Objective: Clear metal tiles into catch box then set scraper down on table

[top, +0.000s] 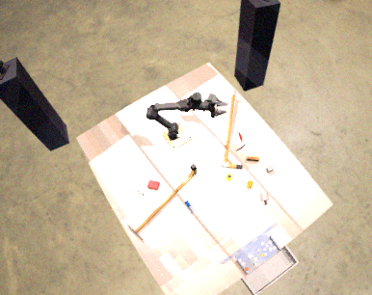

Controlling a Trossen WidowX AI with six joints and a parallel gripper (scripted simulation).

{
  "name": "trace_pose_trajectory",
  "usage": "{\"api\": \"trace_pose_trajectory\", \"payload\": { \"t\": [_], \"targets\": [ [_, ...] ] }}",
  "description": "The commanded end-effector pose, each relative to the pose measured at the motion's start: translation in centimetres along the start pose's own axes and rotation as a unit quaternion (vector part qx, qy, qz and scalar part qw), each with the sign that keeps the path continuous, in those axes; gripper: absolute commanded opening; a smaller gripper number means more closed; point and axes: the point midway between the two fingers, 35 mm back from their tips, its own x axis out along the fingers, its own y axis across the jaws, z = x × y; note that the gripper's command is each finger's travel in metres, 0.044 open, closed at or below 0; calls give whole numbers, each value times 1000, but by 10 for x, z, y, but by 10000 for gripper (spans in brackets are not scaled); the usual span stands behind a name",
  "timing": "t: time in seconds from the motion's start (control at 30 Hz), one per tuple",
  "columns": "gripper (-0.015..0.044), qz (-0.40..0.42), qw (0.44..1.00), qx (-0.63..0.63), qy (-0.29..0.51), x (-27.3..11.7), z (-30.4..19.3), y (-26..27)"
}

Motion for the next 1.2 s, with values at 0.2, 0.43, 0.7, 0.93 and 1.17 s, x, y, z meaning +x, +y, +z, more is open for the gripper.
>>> {"api": "trace_pose_trajectory", "payload": {
  "t": [0.2,0.43,0.7,0.93,1.17],
  "targets": [
    [440,5,998,45,54,-6,-39,-5],
    [440,7,993,75,91,-12,-64,-6],
    [440,6,985,109,134,-21,-92,-7],
    [440,4,975,139,172,-31,-115,-9],
    [440,-2,963,169,209,-42,-137,-10]
  ]
}}
